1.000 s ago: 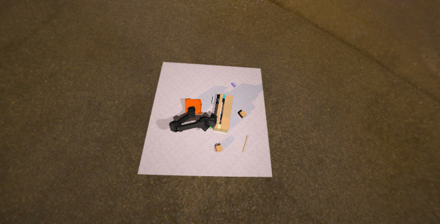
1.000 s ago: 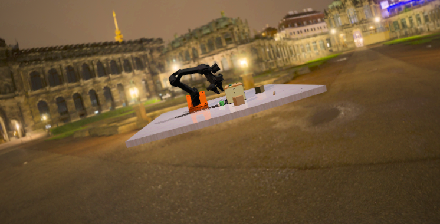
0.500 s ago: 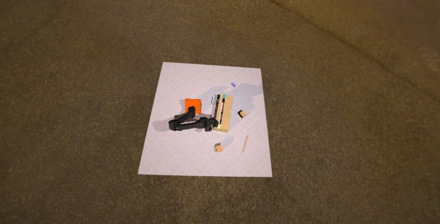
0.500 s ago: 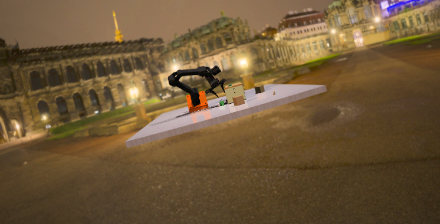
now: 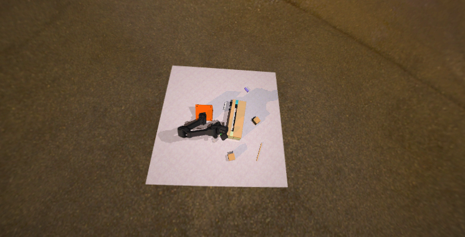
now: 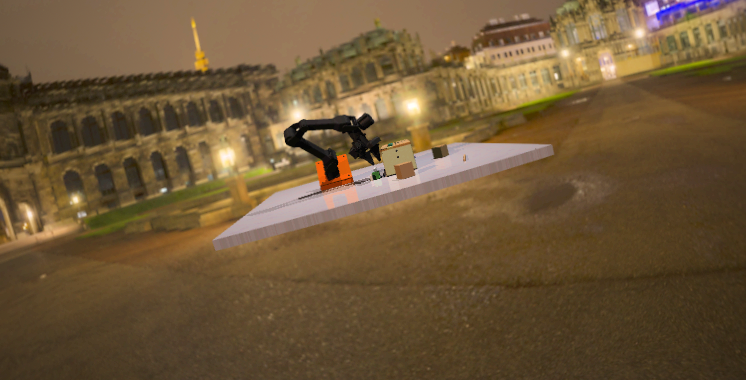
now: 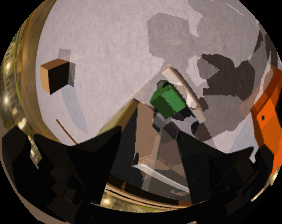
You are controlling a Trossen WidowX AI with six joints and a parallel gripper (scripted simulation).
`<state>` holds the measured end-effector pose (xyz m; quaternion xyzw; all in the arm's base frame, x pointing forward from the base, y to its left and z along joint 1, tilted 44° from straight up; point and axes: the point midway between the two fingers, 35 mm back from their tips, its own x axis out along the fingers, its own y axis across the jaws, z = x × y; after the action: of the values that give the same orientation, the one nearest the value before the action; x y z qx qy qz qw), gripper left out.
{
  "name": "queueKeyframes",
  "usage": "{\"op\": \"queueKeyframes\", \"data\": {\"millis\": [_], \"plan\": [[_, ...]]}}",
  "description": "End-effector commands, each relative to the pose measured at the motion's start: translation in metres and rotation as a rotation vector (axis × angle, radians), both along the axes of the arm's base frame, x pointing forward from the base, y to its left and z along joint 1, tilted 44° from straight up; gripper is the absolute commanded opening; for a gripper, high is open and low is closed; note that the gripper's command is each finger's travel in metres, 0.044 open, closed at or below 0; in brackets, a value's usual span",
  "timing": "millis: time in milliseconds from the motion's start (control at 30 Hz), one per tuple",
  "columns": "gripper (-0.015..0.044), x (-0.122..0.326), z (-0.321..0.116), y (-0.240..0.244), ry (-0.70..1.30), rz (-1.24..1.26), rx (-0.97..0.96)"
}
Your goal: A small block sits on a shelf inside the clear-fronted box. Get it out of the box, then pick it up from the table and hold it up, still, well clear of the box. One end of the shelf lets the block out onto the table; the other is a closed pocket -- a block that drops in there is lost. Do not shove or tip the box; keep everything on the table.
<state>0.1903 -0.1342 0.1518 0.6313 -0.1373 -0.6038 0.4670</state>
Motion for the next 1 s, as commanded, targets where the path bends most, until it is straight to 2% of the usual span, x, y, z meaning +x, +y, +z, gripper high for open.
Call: {"op": "queueKeyframes", "data": {"millis": [0, 967], "plan": [[0.0285, -0.001, -0.003, -0.001, -0.549, -0.401, 0.169], [0.0285, -0.003, -0.017, -0.013, -0.546, -0.406, 0.175]]}}
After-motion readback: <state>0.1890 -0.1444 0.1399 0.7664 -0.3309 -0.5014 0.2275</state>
